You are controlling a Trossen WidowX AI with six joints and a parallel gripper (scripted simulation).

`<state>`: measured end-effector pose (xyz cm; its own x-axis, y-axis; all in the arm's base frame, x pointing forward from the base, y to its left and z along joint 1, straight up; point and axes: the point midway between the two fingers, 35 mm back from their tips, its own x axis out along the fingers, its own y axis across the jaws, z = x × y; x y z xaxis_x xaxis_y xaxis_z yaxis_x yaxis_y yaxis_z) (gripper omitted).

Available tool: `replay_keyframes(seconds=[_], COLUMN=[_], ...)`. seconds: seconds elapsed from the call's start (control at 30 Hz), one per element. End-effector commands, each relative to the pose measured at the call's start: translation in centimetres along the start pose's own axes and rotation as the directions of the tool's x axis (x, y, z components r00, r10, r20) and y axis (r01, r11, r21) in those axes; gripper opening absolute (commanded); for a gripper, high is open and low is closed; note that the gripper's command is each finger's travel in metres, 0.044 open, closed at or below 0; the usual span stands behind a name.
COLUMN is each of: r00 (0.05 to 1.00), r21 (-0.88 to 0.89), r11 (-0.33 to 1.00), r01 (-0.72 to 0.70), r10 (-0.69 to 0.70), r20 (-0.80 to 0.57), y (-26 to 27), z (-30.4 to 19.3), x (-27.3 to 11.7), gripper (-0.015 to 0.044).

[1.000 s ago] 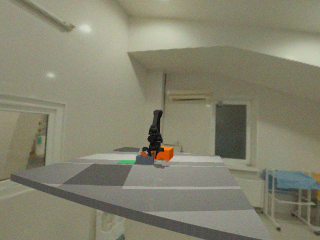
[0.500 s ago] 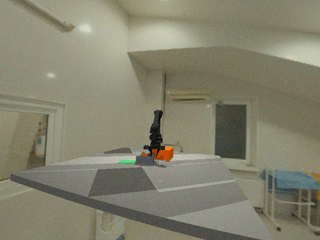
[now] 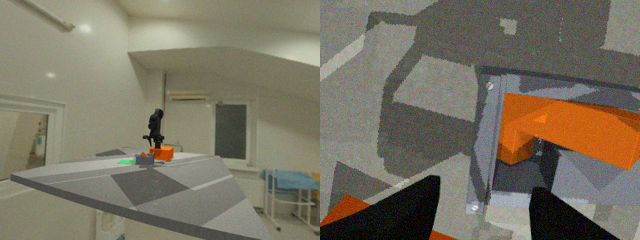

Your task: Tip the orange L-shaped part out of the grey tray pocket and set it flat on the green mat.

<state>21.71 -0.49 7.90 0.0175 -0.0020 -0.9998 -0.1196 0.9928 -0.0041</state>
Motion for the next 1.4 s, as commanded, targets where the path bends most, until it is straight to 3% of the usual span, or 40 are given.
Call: replay_keyframes(seconds=[0.0, 0.83, 0.97, 1.0, 1.17, 1.27, 1.37], r00=[1.000, 1.000, 1.000, 1.000, 1.000, 1.000, 1.000], r21=[-0.006, 0.000, 0.184, 0.275, 0.738, 0.922, 0.997], r11=[1.000, 1.000, 0.983, 0.962, 0.675, 0.388, 0.079], r01=[0.006, 0.000, 0.001, 0.002, 0.003, 0.002, -0.002], r10=[-0.006, 0.000, -0.001, -0.002, -0.006, -0.009, -0.012], r20=[0.002, -0.002, -0.001, 0.000, 0.001, 0.002, 0.003], y=[-0.1, 0.0, -0.8, -1.3, -3.9, -5.6, -7.2], z=[0.0, -0.1, 0.2, 0.3, 0.9, 1.0, 1.1], x=[-0.5, -0.1, -0.2, -0.2, -0.4, -0.5, -0.6], gripper=[0.0180, 0.0180, 0.0280, 0.0280, 0.0280, 0.0280, 0.0280])
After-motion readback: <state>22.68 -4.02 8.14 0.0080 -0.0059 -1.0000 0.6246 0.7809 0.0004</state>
